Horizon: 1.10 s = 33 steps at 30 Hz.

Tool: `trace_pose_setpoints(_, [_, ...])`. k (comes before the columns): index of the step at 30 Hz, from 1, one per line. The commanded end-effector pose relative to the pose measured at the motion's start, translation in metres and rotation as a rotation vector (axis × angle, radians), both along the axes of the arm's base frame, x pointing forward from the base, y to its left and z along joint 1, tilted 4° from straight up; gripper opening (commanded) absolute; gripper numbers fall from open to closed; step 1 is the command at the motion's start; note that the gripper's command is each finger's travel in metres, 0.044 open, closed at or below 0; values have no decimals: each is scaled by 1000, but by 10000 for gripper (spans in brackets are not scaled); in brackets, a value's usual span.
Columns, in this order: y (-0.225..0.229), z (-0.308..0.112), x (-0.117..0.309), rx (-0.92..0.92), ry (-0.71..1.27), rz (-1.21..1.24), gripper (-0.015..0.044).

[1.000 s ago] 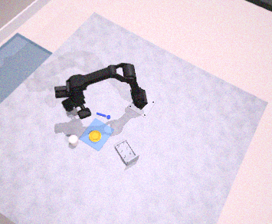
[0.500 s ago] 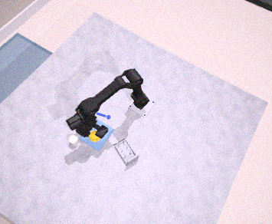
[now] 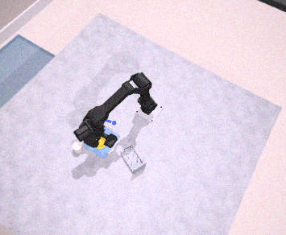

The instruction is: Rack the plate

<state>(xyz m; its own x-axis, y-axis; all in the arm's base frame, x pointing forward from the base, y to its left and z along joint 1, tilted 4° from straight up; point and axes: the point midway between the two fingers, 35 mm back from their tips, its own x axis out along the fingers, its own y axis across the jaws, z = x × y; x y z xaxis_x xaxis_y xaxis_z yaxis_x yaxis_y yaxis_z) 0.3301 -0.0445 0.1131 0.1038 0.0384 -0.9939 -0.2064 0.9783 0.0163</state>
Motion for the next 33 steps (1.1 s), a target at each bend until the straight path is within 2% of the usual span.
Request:
trace_pose_setpoints(1, [0,-9,1,-5,5,6,400])
trace_pose_setpoints(29, [3,-52,2,-4,5,6,400])
trace_pose_setpoints(31, [3,-52,2,-4,5,6,364])
trace_pose_setpoints(33, [3,-52,2,-4,5,6,364])
